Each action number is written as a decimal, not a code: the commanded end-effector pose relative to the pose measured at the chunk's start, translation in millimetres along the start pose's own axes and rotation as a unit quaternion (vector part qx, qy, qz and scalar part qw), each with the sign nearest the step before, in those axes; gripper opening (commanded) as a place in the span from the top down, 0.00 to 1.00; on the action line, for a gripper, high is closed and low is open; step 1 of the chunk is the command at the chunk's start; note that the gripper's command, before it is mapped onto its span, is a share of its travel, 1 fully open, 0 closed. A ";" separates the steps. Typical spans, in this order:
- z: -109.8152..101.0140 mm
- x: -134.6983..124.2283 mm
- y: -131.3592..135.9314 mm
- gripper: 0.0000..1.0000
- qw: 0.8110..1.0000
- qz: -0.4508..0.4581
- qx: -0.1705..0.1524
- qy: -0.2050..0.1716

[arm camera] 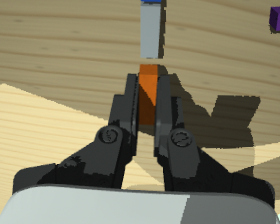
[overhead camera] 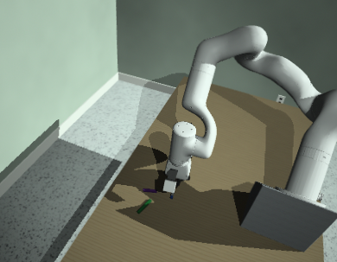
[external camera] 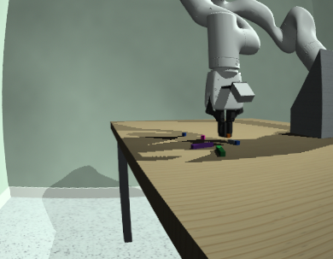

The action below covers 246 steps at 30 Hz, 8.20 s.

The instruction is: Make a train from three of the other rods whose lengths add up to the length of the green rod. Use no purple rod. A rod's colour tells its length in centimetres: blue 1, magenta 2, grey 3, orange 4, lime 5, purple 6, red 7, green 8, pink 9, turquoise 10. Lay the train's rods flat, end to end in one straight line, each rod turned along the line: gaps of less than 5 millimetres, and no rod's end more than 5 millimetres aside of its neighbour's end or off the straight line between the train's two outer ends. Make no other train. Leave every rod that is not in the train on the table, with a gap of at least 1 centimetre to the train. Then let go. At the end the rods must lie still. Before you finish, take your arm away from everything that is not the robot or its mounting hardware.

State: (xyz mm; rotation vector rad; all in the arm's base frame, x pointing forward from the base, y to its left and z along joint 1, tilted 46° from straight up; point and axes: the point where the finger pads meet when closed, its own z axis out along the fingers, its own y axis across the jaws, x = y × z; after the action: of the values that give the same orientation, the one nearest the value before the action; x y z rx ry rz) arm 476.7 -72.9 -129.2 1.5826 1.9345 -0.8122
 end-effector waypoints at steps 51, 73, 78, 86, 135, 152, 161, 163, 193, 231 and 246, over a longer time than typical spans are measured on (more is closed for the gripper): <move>-0.5 0.5 0.7 0.96 1.000 0.000 -0.001 0.000; 6.5 0.5 0.7 0.96 1.000 0.000 -0.001 0.000; 10.4 0.5 0.7 0.96 1.000 0.000 -0.001 0.000; 11.7 0.5 0.7 0.96 1.000 0.000 -0.001 0.000; 11.7 0.5 0.7 0.76 1.000 0.000 -0.001 0.000; -3.7 0.5 0.7 0.76 1.000 0.000 -0.001 0.000; -40.0 0.5 0.7 0.76 1.000 0.000 -0.001 0.000; -50.6 0.5 0.7 0.76 1.000 0.000 -0.001 0.000; -78.3 0.5 0.6 0.00 1.000 0.000 -0.001 0.000; -165.6 0.5 0.5 0.00 1.000 0.000 -0.001 0.000; -165.6 0.5 0.5 0.00 1.000 0.000 -0.001 0.000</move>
State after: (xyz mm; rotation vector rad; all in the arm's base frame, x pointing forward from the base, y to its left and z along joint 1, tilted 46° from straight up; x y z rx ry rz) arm 474.3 46.3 -15.4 1.5822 1.9345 -0.8128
